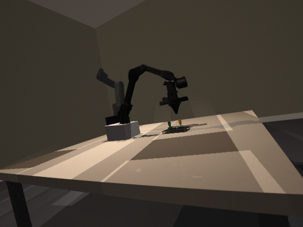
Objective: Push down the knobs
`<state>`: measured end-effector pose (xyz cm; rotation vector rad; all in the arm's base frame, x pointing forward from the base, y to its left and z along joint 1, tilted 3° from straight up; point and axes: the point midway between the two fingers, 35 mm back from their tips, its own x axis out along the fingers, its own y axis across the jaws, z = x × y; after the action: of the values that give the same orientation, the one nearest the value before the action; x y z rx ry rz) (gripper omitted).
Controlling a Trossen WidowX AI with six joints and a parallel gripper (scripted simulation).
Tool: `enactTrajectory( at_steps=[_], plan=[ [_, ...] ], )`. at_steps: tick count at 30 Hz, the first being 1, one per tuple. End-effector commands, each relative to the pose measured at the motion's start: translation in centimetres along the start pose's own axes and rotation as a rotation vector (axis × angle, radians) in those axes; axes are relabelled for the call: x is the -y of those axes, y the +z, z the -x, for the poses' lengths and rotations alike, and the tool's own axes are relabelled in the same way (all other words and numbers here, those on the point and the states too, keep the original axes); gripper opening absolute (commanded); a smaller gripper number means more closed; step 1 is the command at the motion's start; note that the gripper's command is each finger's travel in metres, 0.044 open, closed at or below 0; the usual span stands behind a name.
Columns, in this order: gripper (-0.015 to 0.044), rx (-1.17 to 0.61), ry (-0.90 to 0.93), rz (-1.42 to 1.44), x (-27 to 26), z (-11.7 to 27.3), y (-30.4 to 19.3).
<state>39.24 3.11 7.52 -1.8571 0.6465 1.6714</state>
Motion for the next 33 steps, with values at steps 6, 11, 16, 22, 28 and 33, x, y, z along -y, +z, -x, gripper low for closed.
enactTrajectory(
  at_steps=[6, 11, 16, 22, 28, 33],
  plan=[
    [0.0, 0.009, -0.003, 0.319, 0.5, 0.3, -0.5],
    [0.0, 0.014, -0.003, 0.493, 0.7, 0.4, -0.7],
    [0.0, 0.018, -0.004, 0.668, 0.9, 0.6, -1.0],
    [0.0, 0.02, -0.004, 0.72, 0.9, 0.6, -1.1],
    [0.0, 0.02, -0.004, 0.72, 0.9, -1.4, -1.0],
    [0.0, 0.02, -0.004, 0.72, 0.9, -1.4, -1.0]
  ],
)
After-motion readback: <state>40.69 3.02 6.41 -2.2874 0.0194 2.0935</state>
